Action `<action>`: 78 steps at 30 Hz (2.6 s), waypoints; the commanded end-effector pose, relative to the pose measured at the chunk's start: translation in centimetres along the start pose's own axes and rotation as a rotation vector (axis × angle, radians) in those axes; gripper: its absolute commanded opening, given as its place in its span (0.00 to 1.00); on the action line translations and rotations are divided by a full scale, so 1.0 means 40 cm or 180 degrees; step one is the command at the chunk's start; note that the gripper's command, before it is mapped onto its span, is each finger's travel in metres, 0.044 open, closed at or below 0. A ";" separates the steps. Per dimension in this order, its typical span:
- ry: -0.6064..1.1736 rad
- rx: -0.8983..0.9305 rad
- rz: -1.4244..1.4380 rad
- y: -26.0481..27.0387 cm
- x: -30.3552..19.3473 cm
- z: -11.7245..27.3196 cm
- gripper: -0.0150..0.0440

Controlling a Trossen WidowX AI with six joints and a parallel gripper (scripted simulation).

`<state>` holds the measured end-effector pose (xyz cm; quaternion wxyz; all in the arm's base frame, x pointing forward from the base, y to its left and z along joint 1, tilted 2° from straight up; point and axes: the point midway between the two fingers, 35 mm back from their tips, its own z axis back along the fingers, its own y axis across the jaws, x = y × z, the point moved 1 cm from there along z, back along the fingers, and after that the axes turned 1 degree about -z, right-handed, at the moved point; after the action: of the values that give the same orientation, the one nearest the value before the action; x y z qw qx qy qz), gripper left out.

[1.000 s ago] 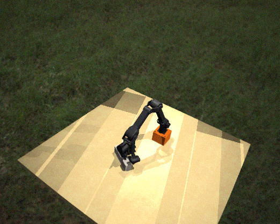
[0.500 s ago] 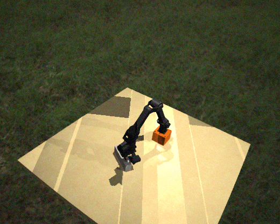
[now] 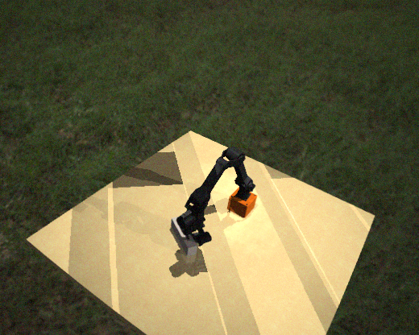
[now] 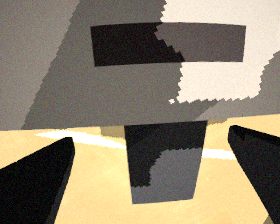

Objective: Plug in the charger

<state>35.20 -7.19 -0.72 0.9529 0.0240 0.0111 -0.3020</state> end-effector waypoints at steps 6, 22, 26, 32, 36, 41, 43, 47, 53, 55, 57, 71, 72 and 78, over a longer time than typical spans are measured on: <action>-0.0003 -0.0012 -0.0019 -0.004 -0.012 -0.004 1.00; -0.0015 -0.0009 -0.0018 -0.004 -0.019 -0.005 1.00; -0.0014 -0.0009 -0.0018 -0.003 -0.029 -0.005 1.00; -0.0012 -0.0009 -0.0018 -0.001 -0.046 -0.005 1.00; -0.0011 -0.0009 -0.0018 -0.001 -0.057 -0.006 1.00; -0.0010 -0.0009 -0.0018 0.000 -0.072 -0.007 1.00; -0.0009 -0.0009 -0.0018 0.000 -0.077 -0.007 1.00; -0.0008 -0.0009 -0.0018 0.000 -0.089 -0.008 1.00; -0.0007 -0.0009 -0.0018 0.000 -0.106 -0.009 1.00; -0.0006 -0.0009 -0.0018 0.000 -0.112 -0.009 1.00; -0.0005 -0.0009 -0.0018 0.000 -0.118 -0.010 1.00; -0.0001 -0.0009 -0.0018 -0.002 -0.159 -0.013 1.00; -0.0001 -0.0009 -0.0018 -0.002 -0.161 -0.014 1.00; -0.0674 -0.0033 0.0051 0.001 -0.138 0.049 1.00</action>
<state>30.60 -4.06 -0.02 0.9538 0.0029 -0.0377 -0.2982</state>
